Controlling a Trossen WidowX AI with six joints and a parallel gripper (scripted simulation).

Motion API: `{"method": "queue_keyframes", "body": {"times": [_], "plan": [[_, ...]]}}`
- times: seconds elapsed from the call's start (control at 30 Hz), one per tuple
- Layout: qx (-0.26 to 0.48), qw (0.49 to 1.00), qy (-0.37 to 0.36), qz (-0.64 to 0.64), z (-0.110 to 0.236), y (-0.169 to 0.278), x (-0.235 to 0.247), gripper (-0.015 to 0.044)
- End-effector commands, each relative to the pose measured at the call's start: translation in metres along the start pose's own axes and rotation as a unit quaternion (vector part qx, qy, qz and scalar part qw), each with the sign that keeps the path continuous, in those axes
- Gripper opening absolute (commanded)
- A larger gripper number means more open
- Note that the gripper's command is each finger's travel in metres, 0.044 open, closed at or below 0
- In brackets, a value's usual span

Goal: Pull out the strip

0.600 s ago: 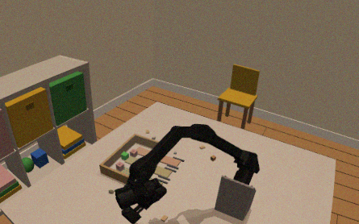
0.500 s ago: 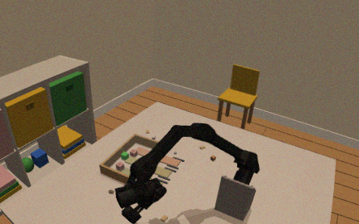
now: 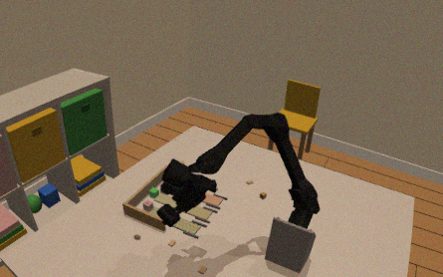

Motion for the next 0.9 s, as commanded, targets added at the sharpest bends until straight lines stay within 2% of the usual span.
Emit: {"method": "queue_keyframes", "body": {"times": [0.0, 0.23, 0.47, 0.87], "plan": [[-0.042, 0.999, -0.001, 0.008, 0.009, 0.001, -0.037, 0.0400], [-0.132, 0.991, 0.027, 0.014, 0.031, 0.015, -0.113, 0.0400], [-0.201, 0.975, 0.097, 0.018, 0.053, 0.056, -0.181, 0.0400], [-0.206, 0.973, 0.105, 0.018, 0.056, 0.062, -0.187, 0.0400]]}}
Point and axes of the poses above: the point midway between the two fingers, 35 mm back from their tips, its own z axis back along the fingers, its own x axis across the jaws, y = z × x, the point moved 5 cm from there along z, back along the fingers, and after that the axes turned 11 degrees about z, right-handed, at the moved point
